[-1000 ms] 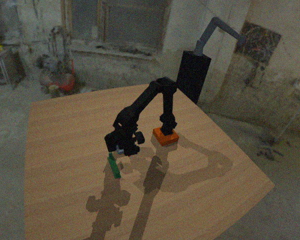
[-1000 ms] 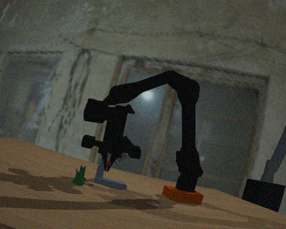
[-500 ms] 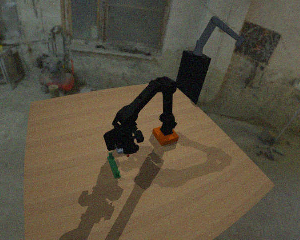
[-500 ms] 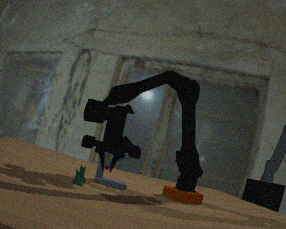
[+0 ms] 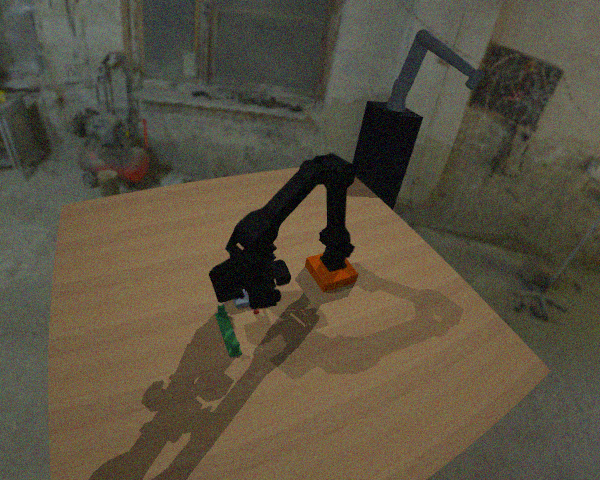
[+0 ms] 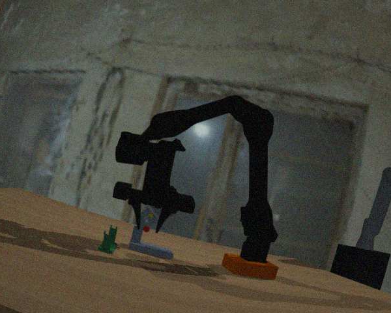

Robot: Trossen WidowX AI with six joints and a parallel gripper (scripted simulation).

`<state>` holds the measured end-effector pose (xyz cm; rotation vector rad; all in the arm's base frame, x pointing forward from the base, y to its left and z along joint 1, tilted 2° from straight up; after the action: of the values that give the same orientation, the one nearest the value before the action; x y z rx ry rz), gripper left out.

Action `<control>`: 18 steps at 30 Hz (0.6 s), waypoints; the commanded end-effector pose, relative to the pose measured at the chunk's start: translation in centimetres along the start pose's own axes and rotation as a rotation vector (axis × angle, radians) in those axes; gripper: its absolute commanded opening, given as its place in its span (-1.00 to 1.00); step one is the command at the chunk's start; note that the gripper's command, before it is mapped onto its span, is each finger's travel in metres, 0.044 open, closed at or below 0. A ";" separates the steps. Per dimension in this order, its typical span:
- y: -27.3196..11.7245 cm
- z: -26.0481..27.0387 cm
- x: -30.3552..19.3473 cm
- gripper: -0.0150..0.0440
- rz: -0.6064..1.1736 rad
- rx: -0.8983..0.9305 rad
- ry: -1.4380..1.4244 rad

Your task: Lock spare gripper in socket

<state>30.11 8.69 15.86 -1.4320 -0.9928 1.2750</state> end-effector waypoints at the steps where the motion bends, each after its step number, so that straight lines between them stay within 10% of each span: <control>1: -0.9 0.1 0.4 0.19 -0.001 -0.001 0.002; 18: -5.0 0.8 2.2 0.19 0.013 0.007 -0.024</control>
<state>29.72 11.60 19.55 -1.4222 -0.9963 1.3108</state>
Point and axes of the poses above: the point midway between the two fingers, 35 mm back from their tips, its own y axis out along the fingers, its own z axis across the jaws, x = y × z, the point moved 9 cm from there along -y, back along the fingers, and after that the axes turned 7 degrees about y, right-handed, at the moved point
